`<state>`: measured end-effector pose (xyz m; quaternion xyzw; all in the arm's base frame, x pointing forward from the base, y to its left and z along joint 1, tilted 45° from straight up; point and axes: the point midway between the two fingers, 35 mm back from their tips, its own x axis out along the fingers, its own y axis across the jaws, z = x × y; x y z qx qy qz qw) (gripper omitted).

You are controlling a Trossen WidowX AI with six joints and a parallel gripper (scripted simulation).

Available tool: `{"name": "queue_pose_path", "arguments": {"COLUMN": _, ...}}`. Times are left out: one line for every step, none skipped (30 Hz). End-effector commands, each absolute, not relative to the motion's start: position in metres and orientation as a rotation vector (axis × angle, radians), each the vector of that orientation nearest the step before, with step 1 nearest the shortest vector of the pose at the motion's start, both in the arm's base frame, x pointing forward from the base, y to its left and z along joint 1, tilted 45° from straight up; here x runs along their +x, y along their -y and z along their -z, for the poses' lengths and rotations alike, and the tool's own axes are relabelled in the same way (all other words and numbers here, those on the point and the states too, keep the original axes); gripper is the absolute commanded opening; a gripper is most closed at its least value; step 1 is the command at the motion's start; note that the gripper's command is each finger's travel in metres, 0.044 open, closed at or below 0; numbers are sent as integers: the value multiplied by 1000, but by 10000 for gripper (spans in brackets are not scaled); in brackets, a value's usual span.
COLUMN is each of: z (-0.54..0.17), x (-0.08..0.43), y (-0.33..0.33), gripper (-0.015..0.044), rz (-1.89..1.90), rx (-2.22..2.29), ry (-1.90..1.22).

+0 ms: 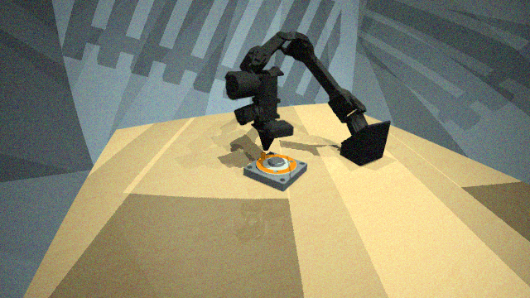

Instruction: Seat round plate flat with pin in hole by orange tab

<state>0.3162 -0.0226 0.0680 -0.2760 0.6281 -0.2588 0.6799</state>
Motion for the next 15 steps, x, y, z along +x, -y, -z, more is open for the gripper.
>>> {"name": "queue_pose_path", "arguments": {"z": -78, "x": 317, "y": 12, "gripper": 0, "rz": 582, "rx": -616, "ry": -1404}}
{"name": "queue_pose_path", "arguments": {"z": -82, "x": 317, "y": 8, "gripper": 0, "rz": 582, "rx": -616, "ry": -1404}}
{"name": "queue_pose_path", "arguments": {"z": -86, "x": 316, "y": 4, "gripper": 0, "rz": 582, "rx": -616, "ry": -1404}}
{"name": "queue_pose_path", "arguments": {"z": -90, "x": 315, "y": 0, "gripper": 0, "rz": 582, "rx": -616, "ry": -1405}}
{"name": "queue_pose_path", "arguments": {"z": -93, "x": 314, "y": -3, "gripper": 0, "rz": 582, "rx": -616, "ry": -1405}}
{"name": "queue_pose_path", "arguments": {"z": -96, "x": 314, "y": -5, "gripper": 0, "rz": 582, "rx": -616, "ry": -1405}}
{"name": "queue_pose_path", "arguments": {"z": -98, "x": 314, "y": -7, "gripper": 0, "rz": 582, "rx": -616, "ry": -1405}}
{"name": "queue_pose_path", "arguments": {"z": -99, "x": 313, "y": -9, "gripper": 0, "rz": 582, "rx": -616, "ry": -1405}}
{"name": "queue_pose_path", "arguments": {"z": -100, "x": 314, "y": -9, "gripper": 0, "rz": 582, "rx": -616, "ry": -1405}}
{"name": "queue_pose_path", "arguments": {"z": -94, "x": 315, "y": -4, "gripper": 0, "rz": 579, "rx": -625, "ry": -1401}}
{"name": "queue_pose_path", "arguments": {"z": -94, "x": 315, "y": -4, "gripper": 0, "rz": 579, "rx": -625, "ry": -1401}}
{"name": "queue_pose_path", "arguments": {"z": -94, "x": 315, "y": -4, "gripper": 0, "rz": 579, "rx": -625, "ry": -1401}}
{"name": "queue_pose_path", "arguments": {"z": -94, "x": 315, "y": -4, "gripper": 0, "rz": 579, "rx": -625, "ry": -1401}}
{"name": "queue_pose_path", "arguments": {"z": -94, "x": 315, "y": -4, "gripper": 0, "rz": 579, "rx": -625, "ry": -1401}}
{"name": "queue_pose_path", "arguments": {"z": -94, "x": 315, "y": -4, "gripper": 0, "rz": 579, "rx": -625, "ry": -1401}}
